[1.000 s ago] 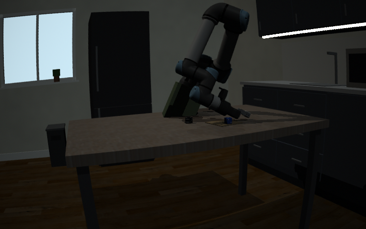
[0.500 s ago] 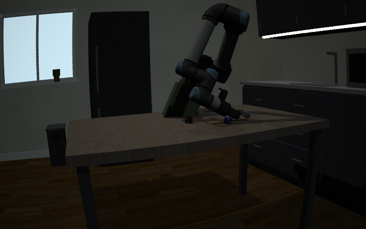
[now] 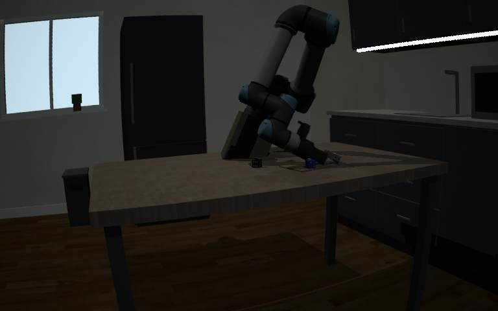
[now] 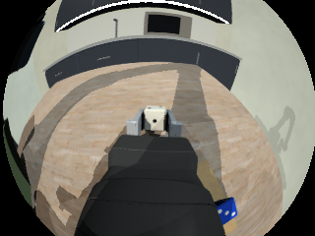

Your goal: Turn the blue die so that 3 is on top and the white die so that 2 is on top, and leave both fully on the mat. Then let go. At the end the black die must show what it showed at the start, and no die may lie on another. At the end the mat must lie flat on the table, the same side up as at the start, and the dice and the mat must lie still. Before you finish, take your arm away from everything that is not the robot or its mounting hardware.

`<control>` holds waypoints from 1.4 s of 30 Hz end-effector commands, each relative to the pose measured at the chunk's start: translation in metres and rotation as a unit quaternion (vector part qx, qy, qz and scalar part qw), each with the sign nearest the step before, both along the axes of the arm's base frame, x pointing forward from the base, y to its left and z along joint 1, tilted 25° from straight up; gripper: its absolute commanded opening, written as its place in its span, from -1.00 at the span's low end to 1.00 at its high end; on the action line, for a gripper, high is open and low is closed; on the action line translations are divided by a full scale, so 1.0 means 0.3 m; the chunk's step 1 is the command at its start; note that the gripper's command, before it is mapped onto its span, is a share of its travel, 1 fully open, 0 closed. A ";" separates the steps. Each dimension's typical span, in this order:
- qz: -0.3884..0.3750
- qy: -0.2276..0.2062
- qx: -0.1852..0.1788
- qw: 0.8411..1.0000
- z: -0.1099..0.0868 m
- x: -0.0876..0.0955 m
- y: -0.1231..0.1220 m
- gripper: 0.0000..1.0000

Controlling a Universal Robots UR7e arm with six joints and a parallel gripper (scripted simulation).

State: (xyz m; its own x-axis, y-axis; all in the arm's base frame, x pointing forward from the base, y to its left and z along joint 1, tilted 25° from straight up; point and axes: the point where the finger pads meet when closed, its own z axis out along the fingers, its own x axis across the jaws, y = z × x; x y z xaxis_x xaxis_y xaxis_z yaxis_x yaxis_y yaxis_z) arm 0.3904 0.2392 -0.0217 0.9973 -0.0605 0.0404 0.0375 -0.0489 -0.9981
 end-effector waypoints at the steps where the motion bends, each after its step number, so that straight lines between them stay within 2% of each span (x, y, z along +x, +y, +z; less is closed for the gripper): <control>1: 0.000 0.000 0.000 1.000 -0.002 0.003 0.001 0.14; 29: 0.000 0.000 0.000 1.000 -0.002 0.003 0.001 0.14; 30: 0.000 0.000 0.000 1.000 -0.002 0.003 0.001 0.26; 34: 0.000 0.000 0.000 1.000 -0.002 0.003 0.001 0.26; 35: 0.000 0.000 0.000 1.000 -0.002 0.003 0.001 0.38; 37: 0.000 0.000 0.000 1.000 -0.002 0.003 0.001 0.38; 38: 0.000 0.000 0.000 1.000 -0.002 0.003 0.001 0.50; 40: 0.000 0.000 0.000 1.000 -0.002 0.003 0.001 0.50; 41: 0.000 0.000 0.000 1.000 -0.002 0.003 0.001 0.62; 42: 0.000 0.000 0.000 1.000 -0.002 0.003 0.001 0.62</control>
State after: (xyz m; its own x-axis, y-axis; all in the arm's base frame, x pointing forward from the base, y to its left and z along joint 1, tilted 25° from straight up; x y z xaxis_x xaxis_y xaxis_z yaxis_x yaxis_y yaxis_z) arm 0.3906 0.2392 -0.0219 0.9973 -0.0608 0.0410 0.0381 -0.0492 -0.9981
